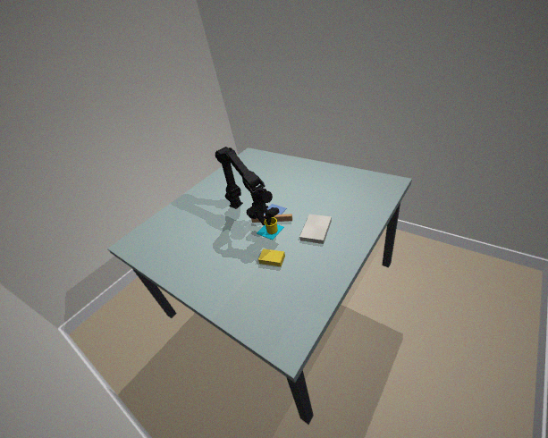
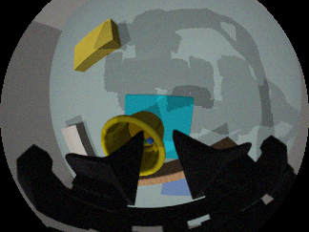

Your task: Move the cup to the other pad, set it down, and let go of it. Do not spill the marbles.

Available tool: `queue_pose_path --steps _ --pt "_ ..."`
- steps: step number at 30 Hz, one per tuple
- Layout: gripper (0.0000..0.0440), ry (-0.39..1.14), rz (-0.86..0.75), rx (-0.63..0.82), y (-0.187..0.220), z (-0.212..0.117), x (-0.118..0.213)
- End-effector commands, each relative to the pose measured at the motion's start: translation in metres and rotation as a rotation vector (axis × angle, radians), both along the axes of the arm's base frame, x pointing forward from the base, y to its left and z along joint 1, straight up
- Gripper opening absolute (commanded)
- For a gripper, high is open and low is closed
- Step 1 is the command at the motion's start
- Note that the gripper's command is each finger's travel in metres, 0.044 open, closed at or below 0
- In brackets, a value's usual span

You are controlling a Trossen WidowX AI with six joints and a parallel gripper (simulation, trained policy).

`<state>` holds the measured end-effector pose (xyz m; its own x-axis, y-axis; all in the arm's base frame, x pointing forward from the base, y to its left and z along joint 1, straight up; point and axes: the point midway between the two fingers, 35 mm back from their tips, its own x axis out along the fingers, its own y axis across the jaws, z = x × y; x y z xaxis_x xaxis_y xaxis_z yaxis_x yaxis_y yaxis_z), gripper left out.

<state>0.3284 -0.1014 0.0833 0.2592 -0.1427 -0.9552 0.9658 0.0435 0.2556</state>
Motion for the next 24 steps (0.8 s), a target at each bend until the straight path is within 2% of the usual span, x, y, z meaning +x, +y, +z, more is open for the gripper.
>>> queue_pose_path --steps 1,15,17,24 --pt "0.0184 -0.019 0.002 0.013 0.0 0.006 -0.003" --pt "0.0244 -0.109 -0.011 0.027 -0.004 0.05 -0.013" --pt "0.0268 -0.127 -0.013 0.021 -0.006 0.06 -0.014" --pt "0.0415 -0.168 -0.035 0.011 -0.016 0.083 -0.015"
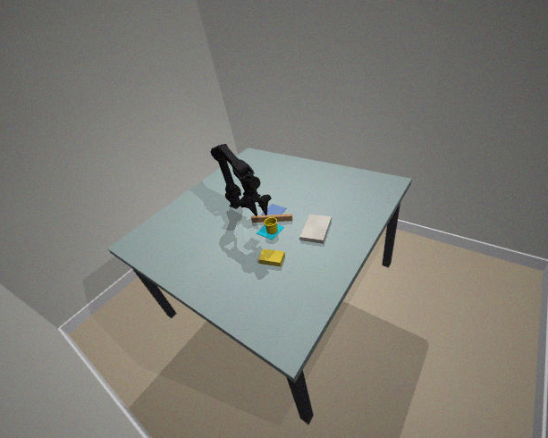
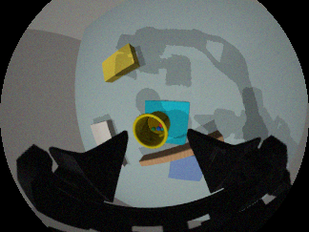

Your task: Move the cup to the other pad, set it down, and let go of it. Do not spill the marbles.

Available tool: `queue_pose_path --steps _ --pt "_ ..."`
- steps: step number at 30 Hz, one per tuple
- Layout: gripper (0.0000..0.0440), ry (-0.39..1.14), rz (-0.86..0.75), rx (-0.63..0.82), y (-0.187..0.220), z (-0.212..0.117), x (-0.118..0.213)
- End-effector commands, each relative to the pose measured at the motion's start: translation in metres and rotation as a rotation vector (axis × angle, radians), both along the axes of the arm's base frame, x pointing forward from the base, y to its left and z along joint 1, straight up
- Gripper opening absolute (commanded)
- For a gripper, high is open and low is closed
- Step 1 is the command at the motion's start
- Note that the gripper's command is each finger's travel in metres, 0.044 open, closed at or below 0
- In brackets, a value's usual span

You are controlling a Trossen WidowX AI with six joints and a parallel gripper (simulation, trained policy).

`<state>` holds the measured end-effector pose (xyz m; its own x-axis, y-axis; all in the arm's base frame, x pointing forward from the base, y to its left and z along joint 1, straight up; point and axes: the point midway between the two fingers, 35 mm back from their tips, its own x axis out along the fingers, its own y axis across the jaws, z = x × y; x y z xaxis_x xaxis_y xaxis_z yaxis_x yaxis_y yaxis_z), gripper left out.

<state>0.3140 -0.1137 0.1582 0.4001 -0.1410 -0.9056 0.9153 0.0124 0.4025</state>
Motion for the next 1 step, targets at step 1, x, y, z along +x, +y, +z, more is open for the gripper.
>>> queue_pose_path --steps 1 --pt "0.0436 -0.017 -0.01 -0.002 -0.0054 0.0107 -0.0005"
